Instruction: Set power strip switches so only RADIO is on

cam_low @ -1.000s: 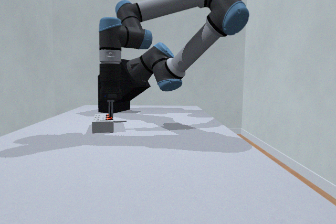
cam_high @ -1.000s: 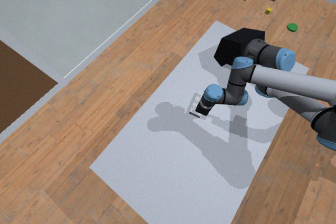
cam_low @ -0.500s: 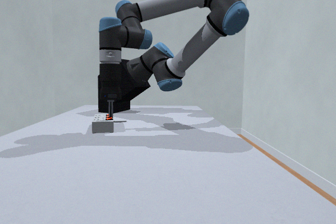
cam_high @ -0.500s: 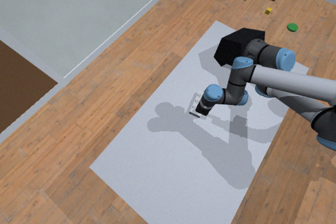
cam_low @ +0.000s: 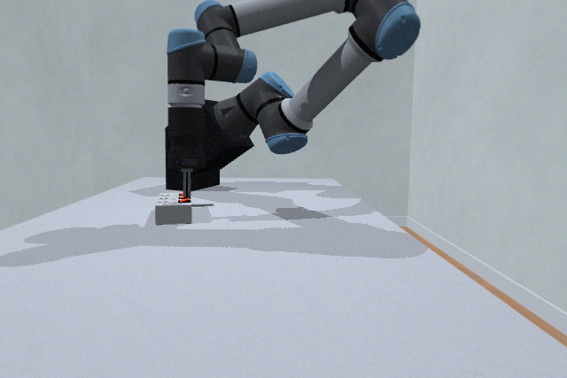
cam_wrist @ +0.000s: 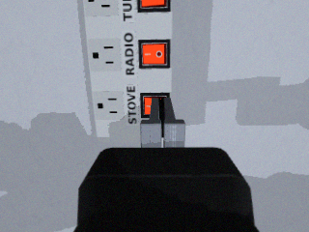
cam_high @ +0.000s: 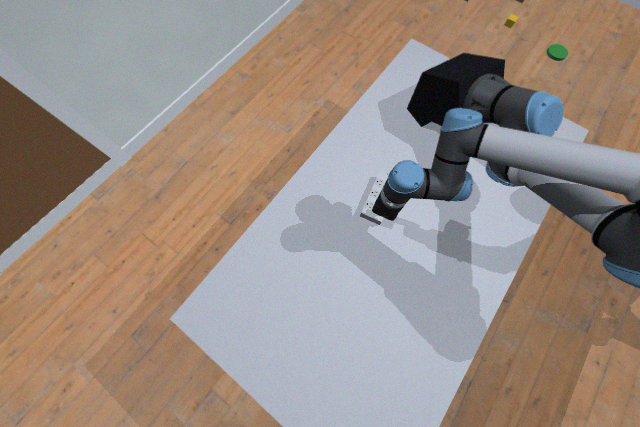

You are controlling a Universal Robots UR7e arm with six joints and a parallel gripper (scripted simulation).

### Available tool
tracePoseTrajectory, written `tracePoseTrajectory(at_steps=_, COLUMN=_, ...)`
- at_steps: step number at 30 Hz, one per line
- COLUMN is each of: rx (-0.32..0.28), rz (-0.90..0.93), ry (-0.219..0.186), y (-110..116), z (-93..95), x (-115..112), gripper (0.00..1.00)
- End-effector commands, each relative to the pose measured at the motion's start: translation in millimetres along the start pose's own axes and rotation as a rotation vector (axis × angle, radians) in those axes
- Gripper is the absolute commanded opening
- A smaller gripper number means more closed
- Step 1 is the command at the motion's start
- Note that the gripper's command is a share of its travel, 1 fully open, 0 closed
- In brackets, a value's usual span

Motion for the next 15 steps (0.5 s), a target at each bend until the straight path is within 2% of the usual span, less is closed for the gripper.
tracePoseTrajectory(at_steps=1, rx=0.0, rz=0.004, ry=0.003, y=-1.7, z=1.3, x=0.0, gripper=0.0)
tracePoseTrajectory(at_steps=15, rx=0.0, rz=0.003, ry=0.002, y=-2.3, z=0.8, x=0.1, gripper=0.0)
Point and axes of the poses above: the point where the finger pads meet when closed, its own z axis out along the fingers, its own x axis across the jaws, y = z × x, the point moved 10 cm from there along -z, back along the fingers, and after that the axes turned 2 degrees about z, right-handed, at the moved point
